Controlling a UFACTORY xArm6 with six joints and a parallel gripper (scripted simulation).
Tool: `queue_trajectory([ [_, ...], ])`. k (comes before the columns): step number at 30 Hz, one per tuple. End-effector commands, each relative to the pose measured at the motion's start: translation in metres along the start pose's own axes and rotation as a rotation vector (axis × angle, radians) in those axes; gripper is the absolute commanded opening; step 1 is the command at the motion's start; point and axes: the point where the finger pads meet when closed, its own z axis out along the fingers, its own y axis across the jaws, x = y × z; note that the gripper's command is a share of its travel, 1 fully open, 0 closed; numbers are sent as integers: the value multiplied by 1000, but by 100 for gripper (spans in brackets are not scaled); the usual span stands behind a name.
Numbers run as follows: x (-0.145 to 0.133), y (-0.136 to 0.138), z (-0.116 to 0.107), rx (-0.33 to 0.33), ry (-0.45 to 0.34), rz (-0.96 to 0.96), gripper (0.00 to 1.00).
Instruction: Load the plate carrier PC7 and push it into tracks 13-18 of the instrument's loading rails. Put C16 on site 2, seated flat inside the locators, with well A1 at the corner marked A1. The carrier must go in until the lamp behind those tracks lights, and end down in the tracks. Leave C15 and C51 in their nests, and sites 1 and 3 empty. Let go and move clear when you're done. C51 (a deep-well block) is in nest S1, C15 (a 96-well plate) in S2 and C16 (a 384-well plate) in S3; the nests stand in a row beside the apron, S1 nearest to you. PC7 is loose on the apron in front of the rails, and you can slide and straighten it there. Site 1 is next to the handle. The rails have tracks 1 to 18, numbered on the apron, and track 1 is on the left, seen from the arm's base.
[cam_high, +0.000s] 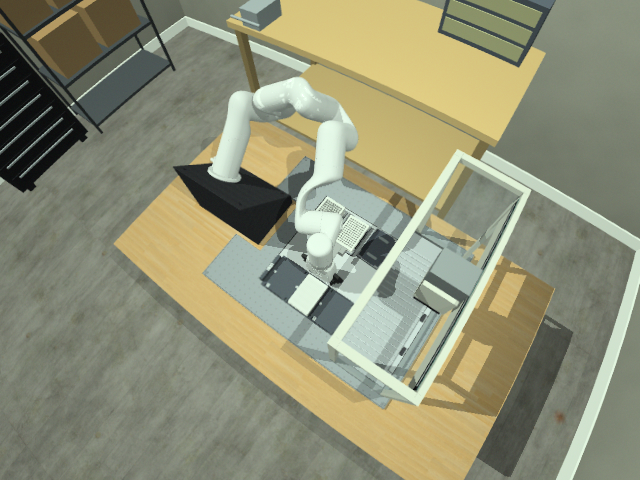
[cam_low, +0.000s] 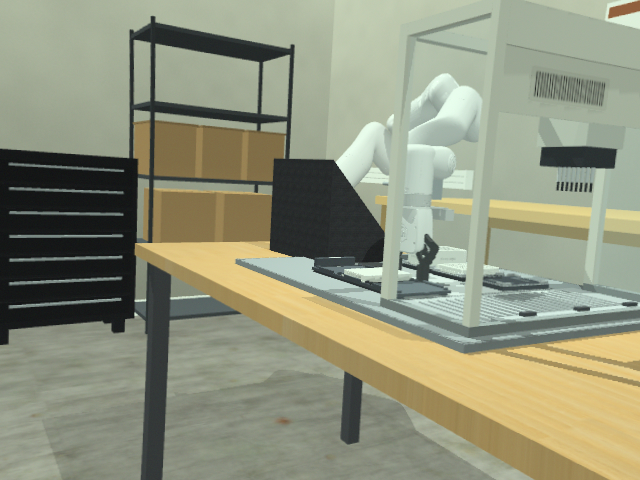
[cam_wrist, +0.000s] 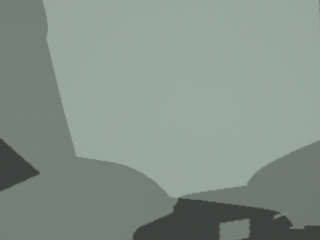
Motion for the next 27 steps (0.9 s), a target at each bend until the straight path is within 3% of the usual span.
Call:
queue_trajectory([
  [1,2,2,-2,-4,-1,-1,100],
  [11,4,2,-2,-4,-1,-1,100],
  [27,4,1,-25,-4,-1,-1,100],
])
